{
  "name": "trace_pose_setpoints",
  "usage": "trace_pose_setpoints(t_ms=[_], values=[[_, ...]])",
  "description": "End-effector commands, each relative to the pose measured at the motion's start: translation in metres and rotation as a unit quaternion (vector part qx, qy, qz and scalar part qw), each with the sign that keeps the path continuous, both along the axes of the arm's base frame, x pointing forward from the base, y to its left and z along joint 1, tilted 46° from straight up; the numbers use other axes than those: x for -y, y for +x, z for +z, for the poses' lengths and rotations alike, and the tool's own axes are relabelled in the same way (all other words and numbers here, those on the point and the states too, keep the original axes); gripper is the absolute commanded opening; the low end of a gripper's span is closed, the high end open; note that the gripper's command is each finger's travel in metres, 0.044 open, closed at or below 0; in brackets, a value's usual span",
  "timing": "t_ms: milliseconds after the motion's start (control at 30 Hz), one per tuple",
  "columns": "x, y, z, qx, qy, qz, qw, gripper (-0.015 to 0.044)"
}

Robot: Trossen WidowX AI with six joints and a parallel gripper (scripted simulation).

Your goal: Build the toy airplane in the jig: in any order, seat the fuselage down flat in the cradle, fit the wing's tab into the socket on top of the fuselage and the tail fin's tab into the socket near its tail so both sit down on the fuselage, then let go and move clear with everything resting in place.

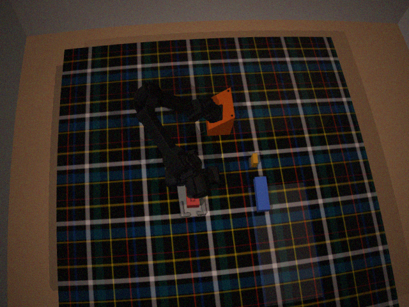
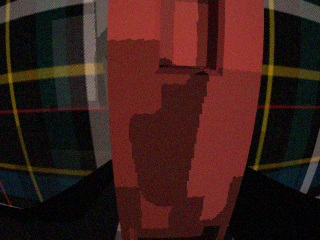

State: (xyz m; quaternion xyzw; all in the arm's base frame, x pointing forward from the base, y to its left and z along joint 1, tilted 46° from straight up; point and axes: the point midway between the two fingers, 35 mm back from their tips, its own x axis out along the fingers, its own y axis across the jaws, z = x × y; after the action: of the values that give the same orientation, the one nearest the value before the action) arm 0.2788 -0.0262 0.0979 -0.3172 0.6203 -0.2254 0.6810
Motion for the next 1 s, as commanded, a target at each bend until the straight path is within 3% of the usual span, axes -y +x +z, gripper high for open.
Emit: trace_pose_setpoints(t_ms=[0, 967], values=[[0.003, 0.001, -0.001, 0.002, -0.002, 0.002, 1.000, 0.0197], [0.027, 0.006, -0.023, 0.005, 0.000, -0.001, 1.000, 0.0191]])
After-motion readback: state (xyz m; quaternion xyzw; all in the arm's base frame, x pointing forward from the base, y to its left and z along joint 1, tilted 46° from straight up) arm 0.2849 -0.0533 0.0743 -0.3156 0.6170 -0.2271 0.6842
